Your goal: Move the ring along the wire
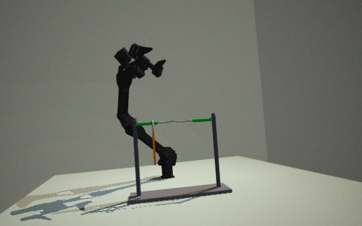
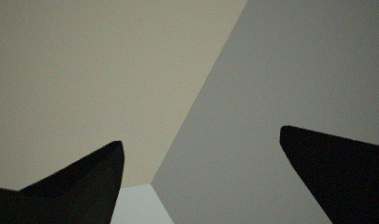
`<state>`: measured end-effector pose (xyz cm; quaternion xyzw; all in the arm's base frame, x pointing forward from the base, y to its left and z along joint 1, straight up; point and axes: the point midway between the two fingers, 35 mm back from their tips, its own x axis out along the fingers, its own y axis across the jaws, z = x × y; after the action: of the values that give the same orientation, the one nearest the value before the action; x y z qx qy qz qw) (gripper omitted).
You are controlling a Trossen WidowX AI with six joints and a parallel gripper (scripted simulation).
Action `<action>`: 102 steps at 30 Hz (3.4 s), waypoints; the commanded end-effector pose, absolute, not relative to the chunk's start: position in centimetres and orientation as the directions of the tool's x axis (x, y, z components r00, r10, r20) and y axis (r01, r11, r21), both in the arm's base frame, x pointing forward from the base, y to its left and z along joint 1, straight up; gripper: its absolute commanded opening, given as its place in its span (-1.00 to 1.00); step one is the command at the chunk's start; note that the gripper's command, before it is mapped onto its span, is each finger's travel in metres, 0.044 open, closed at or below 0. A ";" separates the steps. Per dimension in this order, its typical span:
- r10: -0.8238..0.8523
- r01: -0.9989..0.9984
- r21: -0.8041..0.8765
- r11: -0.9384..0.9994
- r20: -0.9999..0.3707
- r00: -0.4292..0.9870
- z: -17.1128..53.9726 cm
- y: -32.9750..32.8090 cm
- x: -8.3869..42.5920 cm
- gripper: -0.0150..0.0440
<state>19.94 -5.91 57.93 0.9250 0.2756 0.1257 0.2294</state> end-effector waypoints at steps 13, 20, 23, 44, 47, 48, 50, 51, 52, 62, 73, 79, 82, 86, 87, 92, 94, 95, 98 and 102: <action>0.461 0.130 0.767 -0.629 0.232 0.856 59.0 -2.9 14.3 0.05; 0.412 -0.057 0.879 -0.474 0.278 0.867 58.5 0.0 12.6 0.05; 0.395 -0.127 0.912 -0.391 0.291 0.871 58.0 1.4 12.4 0.05; 0.294 -0.349 0.885 0.308 0.260 0.920 50.6 7.9 17.3 0.05; 0.278 -0.341 0.850 0.402 0.241 0.930 49.0 8.1 18.7 0.05; 0.273 -0.336 0.837 0.432 0.234 0.933 48.4 8.1 19.1 0.05; 0.262 -0.325 0.809 0.489 0.220 0.940 47.3 8.0 20.0 0.05; 0.256 -0.319 0.794 0.517 0.212 0.943 46.7 8.0 20.5 0.05; 0.251 -0.312 0.779 0.544 0.204 0.946 46.1 7.9 20.9 0.05; 0.185 -0.214 0.608 0.764 0.111 0.976 39.5 5.4 24.9 0.05; 0.103 -0.093 0.410 0.907 -0.002 0.995 31.7 0.6 27.3 0.05; 0.059 -0.037 0.313 0.949 -0.062 0.996 27.4 -2.2 27.2 0.05; 0.037 -0.012 0.269 0.963 -0.090 0.995 25.3 -3.6 26.8 0.05; 0.010 0.017 0.215 0.976 -0.124 0.992 22.5 -5.3 26.1 0.05; 0.003 0.024 0.202 0.979 -0.132 0.991 21.8 -5.7 25.8 0.05; -0.029 0.053 0.145 0.988 -0.166 0.986 18.4 -7.5 24.4 0.05; -0.041 0.064 0.124 0.990 -0.178 0.983 17.1 -8.1 23.8 0.05; -0.047 0.069 0.114 0.991 -0.183 0.982 16.5 -8.3 23.5 0.05; -0.063 0.082 0.089 0.993 -0.197 0.978 14.7 -8.9 22.4 0.05; -0.083 0.098 0.059 0.993 -0.210 0.974 12.5 -9.4 20.9 0.05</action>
<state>21.92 -9.22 14.12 0.0447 0.1001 -0.0415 0.9931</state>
